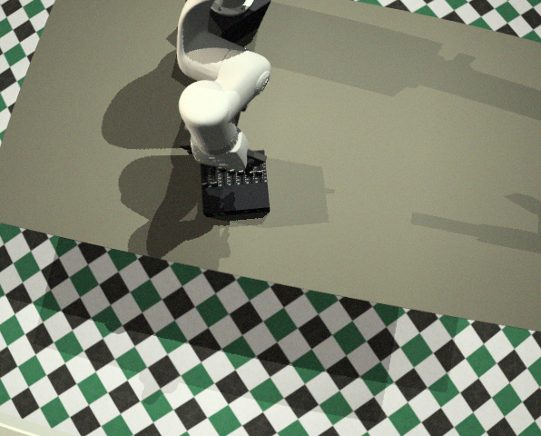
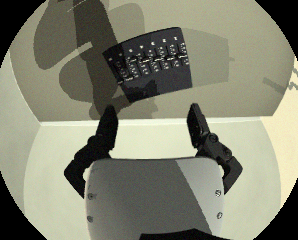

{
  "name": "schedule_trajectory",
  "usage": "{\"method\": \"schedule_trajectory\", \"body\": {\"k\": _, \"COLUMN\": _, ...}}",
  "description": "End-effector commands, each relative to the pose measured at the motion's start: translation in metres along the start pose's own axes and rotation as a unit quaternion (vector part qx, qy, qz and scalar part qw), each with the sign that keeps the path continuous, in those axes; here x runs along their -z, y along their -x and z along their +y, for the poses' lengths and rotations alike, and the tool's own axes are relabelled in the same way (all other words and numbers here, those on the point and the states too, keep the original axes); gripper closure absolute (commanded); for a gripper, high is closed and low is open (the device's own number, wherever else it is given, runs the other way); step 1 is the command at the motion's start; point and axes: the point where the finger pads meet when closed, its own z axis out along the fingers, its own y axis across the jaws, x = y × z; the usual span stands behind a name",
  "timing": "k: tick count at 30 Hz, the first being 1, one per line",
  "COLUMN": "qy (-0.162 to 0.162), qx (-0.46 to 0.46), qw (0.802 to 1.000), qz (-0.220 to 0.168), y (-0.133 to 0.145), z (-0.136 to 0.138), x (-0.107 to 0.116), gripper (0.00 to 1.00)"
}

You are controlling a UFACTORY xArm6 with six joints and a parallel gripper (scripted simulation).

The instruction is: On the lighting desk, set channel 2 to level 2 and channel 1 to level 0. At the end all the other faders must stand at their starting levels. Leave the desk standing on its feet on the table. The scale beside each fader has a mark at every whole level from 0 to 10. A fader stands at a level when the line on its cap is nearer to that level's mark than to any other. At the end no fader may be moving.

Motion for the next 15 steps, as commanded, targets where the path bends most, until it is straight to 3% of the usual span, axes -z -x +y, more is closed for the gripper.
{"method": "schedule_trajectory", "body": {"k": 1, "qy": 0.003, "qx": -0.012, "qw": 1.0, "qz": -0.002, "y": 0.001, "z": 0.001, "x": 0.0, "gripper": 0.0}}
{"method": "schedule_trajectory", "body": {"k": 6, "qy": 0.03, "qx": -0.12, "qw": 0.992, "qz": -0.006, "y": -0.002, "z": 0.005, "x": -0.006, "gripper": 0.0}}
{"method": "schedule_trajectory", "body": {"k": 14, "qy": 0.075, "qx": -0.351, "qw": 0.933, "qz": -0.001, "y": -0.016, "z": 0.007, "x": -0.028, "gripper": 0.0}}
{"method": "schedule_trajectory", "body": {"k": 15, "qy": 0.075, "qx": -0.351, "qw": 0.933, "qz": -0.001, "y": -0.016, "z": 0.007, "x": -0.028, "gripper": 0.0}}
